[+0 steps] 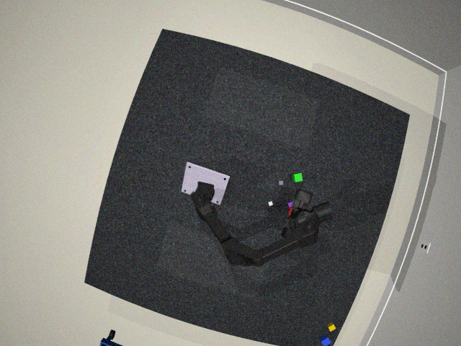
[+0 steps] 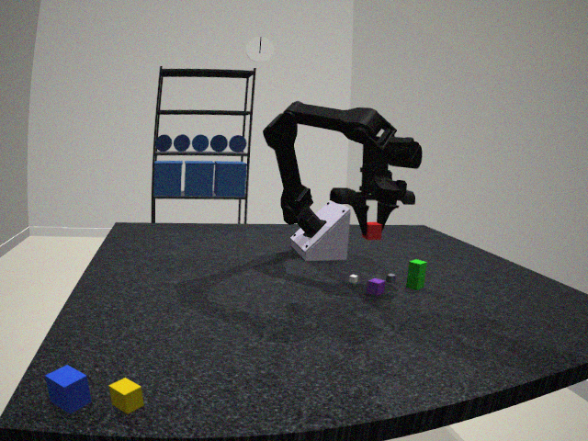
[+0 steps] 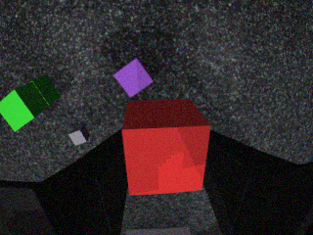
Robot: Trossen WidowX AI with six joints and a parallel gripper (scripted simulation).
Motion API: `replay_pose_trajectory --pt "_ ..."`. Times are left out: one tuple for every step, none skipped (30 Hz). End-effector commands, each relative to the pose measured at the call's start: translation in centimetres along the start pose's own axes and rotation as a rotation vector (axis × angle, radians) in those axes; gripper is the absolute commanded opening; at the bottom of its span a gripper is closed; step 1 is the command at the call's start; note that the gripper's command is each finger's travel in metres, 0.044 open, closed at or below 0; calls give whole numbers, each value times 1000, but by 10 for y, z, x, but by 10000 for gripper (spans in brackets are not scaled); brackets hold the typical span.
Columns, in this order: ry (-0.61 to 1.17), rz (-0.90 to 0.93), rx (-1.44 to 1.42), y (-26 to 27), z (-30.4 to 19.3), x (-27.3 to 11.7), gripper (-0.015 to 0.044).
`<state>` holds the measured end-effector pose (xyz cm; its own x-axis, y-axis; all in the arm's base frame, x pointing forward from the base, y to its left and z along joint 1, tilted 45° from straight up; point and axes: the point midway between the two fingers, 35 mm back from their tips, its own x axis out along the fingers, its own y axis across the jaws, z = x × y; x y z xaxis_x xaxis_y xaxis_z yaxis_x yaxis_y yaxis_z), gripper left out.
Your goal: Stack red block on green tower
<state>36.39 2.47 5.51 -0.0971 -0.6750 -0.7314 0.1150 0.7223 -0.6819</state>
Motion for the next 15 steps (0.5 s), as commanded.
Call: replay_pose_trajectory --pt "1 2 -4 27 1 0 0" --pt "1 1 -4 33 1 0 0" --pt "1 1 -4 39 1 0 0" --pt "1 0 -4 45 1 0 0" --pt "1 0 -4 51 1 0 0" --pt "1 -1 -4 57 0 1 0" --pt "1 -2 -4 63 0 1 0" --pt "1 -2 -5 69 0 1 0" --pt "1 -3 -5 76 -1 2 0" --pt "0 -4 -5 82 -2 2 0" --pt "0 -5 -5 88 -2 3 0" --pt "0 -6 -4 94 -3 3 0" --pt "0 -8 -4 100 -4 4 0" --pt "0 -9 -4 106 -5 5 0" --pt "0 -10 -4 112 -6 5 0"
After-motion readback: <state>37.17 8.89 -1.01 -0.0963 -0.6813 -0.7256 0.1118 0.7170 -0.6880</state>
